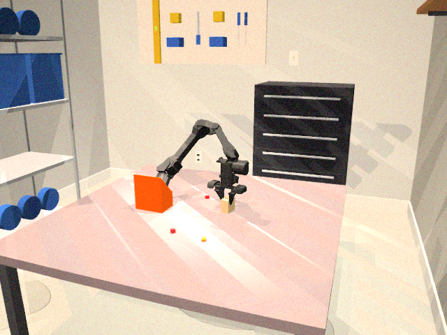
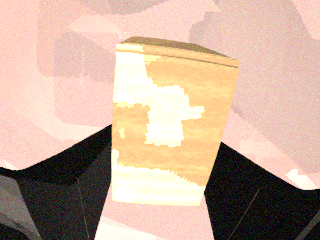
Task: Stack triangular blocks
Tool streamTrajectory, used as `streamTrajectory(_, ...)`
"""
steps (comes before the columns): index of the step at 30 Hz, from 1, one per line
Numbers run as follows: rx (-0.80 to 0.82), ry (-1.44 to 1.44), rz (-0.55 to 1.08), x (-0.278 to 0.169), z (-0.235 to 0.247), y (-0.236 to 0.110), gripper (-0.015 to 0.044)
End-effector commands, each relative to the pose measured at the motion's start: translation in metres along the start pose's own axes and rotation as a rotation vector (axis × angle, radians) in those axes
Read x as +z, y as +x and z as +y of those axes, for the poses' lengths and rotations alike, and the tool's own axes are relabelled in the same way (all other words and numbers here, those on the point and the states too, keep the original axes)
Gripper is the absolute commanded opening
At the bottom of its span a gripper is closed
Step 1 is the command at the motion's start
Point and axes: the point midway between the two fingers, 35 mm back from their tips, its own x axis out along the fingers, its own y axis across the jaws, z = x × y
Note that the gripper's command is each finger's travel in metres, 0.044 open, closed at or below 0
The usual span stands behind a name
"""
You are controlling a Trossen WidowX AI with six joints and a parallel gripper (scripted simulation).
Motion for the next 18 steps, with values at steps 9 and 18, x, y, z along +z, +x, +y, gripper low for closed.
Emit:
streamTrajectory(9, 0.000, 0.000, 0.000, 0.0000, 0.0000, 0.0000, 0.0368)
streamTrajectory(18, 0.000, 0.000, 0.000, 0.0000, 0.0000, 0.0000, 0.0440)
